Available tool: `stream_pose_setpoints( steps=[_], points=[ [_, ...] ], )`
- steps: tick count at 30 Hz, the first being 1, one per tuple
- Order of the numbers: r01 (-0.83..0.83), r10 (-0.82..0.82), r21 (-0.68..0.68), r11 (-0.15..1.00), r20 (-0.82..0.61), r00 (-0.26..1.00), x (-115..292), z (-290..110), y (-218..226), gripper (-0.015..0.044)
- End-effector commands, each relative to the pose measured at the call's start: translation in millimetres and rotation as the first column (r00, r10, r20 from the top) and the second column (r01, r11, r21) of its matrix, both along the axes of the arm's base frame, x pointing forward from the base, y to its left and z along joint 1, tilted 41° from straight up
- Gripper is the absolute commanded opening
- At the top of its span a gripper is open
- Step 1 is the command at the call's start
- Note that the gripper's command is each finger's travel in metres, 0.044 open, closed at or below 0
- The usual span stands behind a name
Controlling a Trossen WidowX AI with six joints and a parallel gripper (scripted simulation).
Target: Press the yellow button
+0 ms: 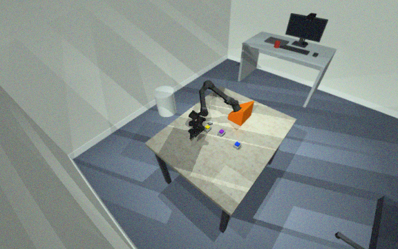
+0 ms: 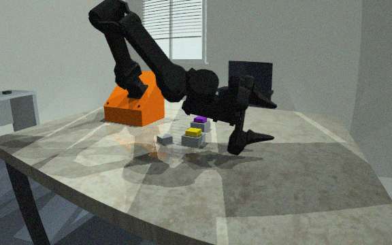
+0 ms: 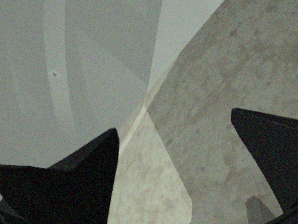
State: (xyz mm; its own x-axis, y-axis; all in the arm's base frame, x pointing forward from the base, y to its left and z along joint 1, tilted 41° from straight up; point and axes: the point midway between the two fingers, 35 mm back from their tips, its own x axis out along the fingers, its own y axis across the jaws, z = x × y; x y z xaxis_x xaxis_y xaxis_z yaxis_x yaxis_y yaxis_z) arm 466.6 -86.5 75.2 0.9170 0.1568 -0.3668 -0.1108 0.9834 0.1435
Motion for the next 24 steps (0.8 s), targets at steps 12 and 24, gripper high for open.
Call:
stream_pose_setpoints(
  steps=[12,24],
  points=[
    [0.182,-0.341,-0.308,0.934,-0.614,0.712,-72,-31,39,0.04],
    [-0.029,-0.606,-0.691,0.722,-0.652,0.455,-161,27,40,0.04]
  ],
)
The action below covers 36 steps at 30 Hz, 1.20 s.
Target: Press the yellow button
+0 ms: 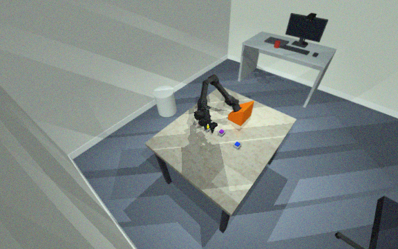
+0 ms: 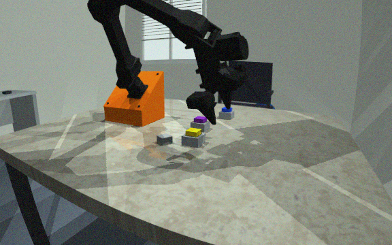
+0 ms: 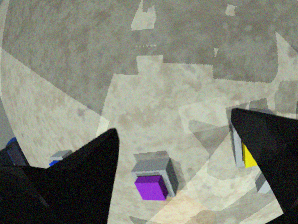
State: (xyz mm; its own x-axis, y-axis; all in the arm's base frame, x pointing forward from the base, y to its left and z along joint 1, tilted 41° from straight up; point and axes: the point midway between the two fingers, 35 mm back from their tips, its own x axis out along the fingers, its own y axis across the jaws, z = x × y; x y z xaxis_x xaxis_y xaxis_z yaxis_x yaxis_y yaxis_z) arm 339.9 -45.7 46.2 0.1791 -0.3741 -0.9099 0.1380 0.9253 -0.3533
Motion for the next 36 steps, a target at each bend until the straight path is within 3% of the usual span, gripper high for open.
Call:
stream_pose_setpoints(
  steps=[1,3,11,17,25,36],
  points=[
    [-0.064,0.025,-0.253,0.965,-0.155,0.988,-40,63,-1,0.04],
    [-0.096,0.032,-0.312,0.945,-0.202,0.979,-51,77,-3,0.04],
    [-0.1,0.033,-0.319,0.943,-0.207,0.978,-52,78,-3,0.04],
    [-0.099,0.033,-0.321,0.942,-0.207,0.978,-49,34,-42,0.0242],
    [-0.099,0.033,-0.322,0.942,-0.207,0.978,-49,32,-43,0.0032],
    [-0.099,0.033,-0.322,0.942,-0.207,0.978,-49,30,-45,0.002]
  ],
)
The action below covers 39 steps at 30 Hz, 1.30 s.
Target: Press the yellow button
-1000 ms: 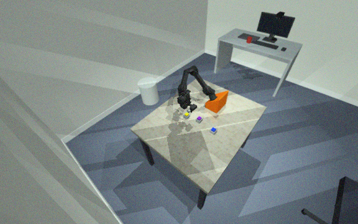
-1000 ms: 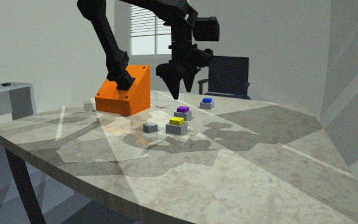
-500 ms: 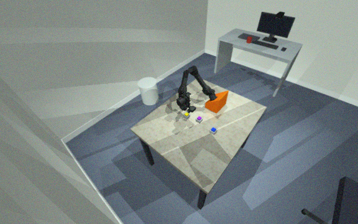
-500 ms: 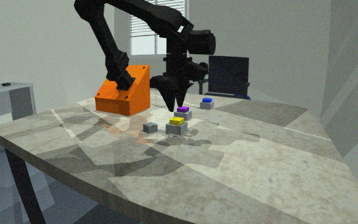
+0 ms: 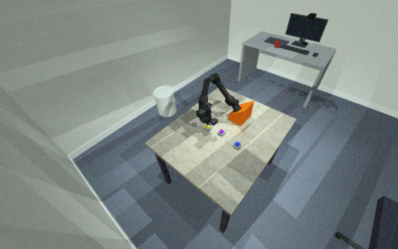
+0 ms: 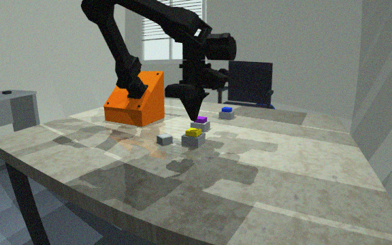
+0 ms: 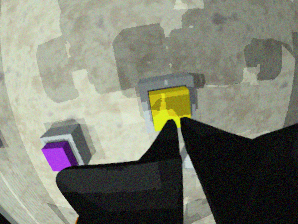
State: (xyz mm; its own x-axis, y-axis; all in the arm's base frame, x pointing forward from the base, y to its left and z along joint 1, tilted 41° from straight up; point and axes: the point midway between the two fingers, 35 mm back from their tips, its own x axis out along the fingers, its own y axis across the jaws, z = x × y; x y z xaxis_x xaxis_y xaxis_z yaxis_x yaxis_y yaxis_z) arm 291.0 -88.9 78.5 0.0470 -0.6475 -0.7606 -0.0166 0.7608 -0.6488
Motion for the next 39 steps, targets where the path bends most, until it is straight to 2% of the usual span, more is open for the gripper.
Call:
stream_pose_setpoints(
  steps=[1,19,39],
  points=[
    [-0.003,0.003,-0.005,1.0,-0.005,1.0,0,-3,-3,0.002],
    [-0.003,0.003,-0.007,1.0,-0.005,1.0,1,-25,-22,0.002],
    [-0.003,0.003,-0.007,1.0,-0.005,1.0,1,-25,-22,0.002]
  ],
)
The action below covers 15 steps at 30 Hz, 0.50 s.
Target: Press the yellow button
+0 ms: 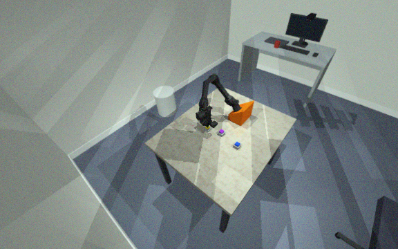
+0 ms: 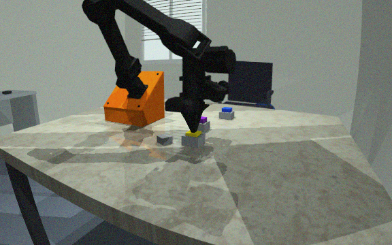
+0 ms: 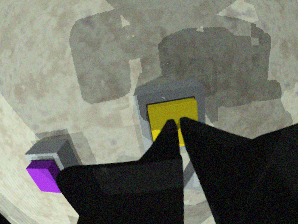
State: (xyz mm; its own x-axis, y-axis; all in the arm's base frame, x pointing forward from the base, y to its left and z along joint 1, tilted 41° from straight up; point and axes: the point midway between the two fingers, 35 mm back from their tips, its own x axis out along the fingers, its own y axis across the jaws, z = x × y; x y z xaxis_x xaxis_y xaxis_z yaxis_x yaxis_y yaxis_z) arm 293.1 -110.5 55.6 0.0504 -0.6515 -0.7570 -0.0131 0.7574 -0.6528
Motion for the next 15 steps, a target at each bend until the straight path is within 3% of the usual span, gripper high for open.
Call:
stream_pose_setpoints(
  steps=[1,10,15],
  points=[
    [-0.003,0.003,-0.001,1.0,-0.01,1.0,-1,-2,0,0.002],
    [-0.003,0.003,0.0,1.0,-0.01,1.0,-3,23,21,0.002],
    [-0.02,0.02,0.05,0.999,-0.004,1.0,18,-5,80,0.0151]
  ],
)
